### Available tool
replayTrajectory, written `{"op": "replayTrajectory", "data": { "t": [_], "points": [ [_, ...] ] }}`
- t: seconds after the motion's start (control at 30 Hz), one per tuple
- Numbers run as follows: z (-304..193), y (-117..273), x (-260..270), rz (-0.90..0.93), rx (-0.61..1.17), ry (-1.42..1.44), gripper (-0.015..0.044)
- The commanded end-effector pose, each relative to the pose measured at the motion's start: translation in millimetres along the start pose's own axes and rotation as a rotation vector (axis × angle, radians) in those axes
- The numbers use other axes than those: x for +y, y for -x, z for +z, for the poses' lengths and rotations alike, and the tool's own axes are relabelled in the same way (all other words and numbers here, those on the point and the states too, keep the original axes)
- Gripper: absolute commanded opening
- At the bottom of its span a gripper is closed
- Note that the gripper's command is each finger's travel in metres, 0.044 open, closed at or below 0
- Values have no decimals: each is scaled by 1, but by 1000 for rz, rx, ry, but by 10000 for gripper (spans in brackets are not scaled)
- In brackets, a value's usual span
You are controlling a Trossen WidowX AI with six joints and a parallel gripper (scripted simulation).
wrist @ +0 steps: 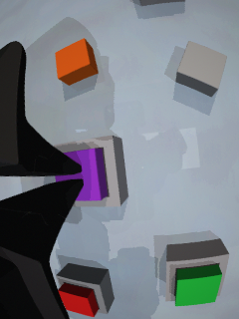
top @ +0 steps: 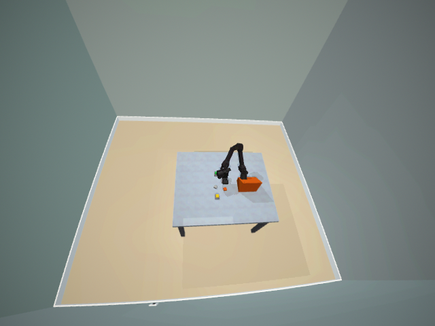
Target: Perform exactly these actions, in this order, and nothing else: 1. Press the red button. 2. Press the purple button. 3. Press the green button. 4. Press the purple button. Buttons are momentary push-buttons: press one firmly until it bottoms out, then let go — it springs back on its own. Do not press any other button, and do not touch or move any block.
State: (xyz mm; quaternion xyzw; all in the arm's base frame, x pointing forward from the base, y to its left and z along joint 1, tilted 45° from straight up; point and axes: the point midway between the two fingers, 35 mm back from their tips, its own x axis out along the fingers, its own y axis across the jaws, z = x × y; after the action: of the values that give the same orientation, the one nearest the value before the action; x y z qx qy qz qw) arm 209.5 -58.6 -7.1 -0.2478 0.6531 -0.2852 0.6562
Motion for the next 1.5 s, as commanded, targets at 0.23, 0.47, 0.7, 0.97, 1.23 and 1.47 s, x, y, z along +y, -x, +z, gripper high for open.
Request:
{"op": "replayTrajectory", "data": {
  "t": [0.23, 0.47, 0.7, 0.97, 1.23, 1.47],
  "points": [
    [-2, -10, -1, -6, 1, 8, 20],
    [-2, -10, -1, -6, 1, 8, 20],
    [-2, -10, -1, -6, 1, 8, 20],
    [-2, 24, 0, -4, 1, 8, 20],
    [30, 49, 62, 32, -21, 47, 230],
    [44, 73, 141, 43, -18, 46, 400]
  ]
}}
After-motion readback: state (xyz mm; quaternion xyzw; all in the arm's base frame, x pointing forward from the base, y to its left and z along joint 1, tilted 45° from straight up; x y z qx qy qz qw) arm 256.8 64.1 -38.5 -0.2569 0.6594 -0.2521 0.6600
